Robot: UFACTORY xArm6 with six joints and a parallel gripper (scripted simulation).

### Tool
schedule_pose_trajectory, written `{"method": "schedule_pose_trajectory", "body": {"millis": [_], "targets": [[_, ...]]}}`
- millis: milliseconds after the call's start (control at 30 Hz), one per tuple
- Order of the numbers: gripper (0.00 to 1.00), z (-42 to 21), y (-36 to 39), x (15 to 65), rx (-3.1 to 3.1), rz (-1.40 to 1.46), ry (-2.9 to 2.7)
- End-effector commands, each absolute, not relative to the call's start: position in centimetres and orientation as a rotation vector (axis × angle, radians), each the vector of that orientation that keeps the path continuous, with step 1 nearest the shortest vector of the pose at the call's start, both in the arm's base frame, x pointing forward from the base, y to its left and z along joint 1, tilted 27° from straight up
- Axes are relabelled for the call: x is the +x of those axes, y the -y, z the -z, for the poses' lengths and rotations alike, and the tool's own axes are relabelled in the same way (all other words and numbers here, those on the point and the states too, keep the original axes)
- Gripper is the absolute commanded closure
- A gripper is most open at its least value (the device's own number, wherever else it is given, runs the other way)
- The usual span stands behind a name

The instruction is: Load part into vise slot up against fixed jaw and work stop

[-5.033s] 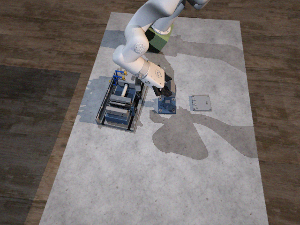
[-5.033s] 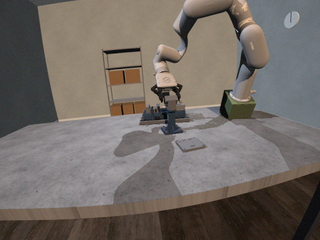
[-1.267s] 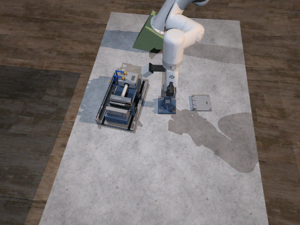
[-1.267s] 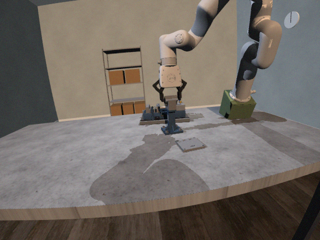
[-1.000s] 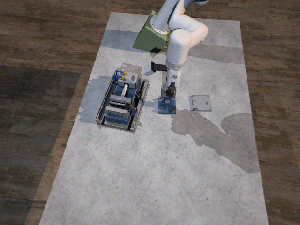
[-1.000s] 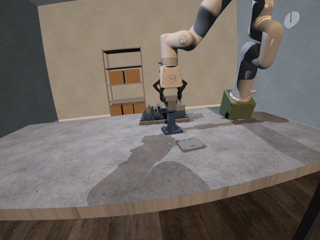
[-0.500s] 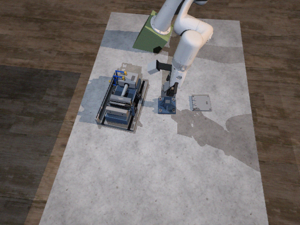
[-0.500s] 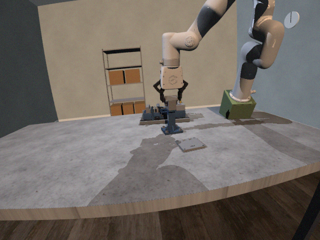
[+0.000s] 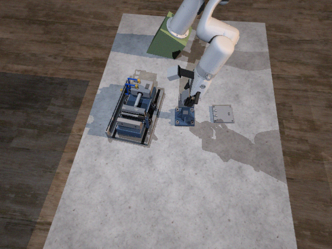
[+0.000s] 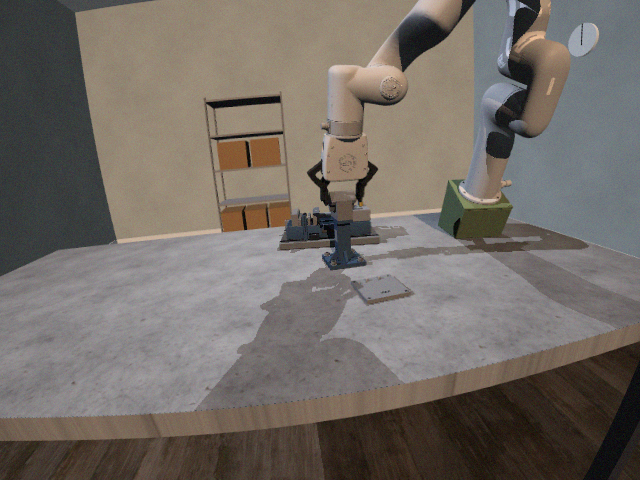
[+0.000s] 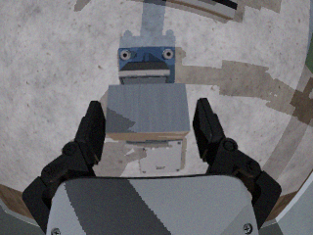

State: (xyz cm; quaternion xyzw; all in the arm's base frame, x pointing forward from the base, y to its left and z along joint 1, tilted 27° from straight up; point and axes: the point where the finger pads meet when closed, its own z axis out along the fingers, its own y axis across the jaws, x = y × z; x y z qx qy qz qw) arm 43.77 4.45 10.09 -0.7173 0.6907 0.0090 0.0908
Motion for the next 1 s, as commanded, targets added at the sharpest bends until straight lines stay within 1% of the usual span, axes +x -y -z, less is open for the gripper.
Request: {"method": "schedule_pose_trajectory", "body": {"millis": [0,967], "targets": [[0.11,-10.22,-4.46,43.88,-2.146,0.014,-2.073],[0.11,-10.23,-4.68,43.87,-2.223,0.227,-2.172]]}}
